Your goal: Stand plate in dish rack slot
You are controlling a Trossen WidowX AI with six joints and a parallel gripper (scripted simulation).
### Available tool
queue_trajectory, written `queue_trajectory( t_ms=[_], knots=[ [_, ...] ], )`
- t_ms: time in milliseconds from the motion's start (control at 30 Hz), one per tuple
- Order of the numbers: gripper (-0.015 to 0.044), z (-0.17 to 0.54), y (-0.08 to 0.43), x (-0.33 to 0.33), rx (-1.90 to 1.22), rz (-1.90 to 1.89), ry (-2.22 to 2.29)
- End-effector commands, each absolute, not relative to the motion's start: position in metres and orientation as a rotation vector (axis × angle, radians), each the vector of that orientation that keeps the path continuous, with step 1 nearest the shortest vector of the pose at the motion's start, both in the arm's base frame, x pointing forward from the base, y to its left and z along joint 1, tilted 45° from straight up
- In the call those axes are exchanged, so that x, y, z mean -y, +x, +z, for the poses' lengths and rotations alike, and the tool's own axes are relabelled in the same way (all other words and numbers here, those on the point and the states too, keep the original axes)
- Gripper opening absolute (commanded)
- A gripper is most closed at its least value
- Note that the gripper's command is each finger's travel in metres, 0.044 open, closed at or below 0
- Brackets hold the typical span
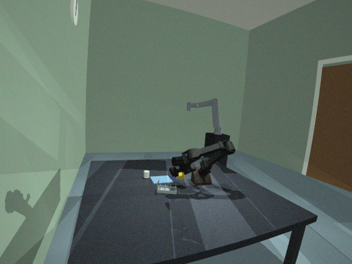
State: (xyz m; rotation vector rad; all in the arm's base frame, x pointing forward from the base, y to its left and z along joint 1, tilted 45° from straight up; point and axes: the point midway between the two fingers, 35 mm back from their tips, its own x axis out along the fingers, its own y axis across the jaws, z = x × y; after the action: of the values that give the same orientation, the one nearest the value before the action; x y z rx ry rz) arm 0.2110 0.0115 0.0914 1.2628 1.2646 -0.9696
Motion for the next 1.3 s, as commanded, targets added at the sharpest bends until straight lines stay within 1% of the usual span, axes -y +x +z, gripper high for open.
queue_trajectory(
  t_ms=[0,633,1267],
  knots=[
    [0.0,0.085,0.215,-0.011,-1.196,-0.937,1.172],
    [0.0,0.076,0.239,-0.021,-0.849,-0.762,0.882],
    [0.0,0.093,0.249,-0.043,-0.479,-0.58,0.758]
  ],
)
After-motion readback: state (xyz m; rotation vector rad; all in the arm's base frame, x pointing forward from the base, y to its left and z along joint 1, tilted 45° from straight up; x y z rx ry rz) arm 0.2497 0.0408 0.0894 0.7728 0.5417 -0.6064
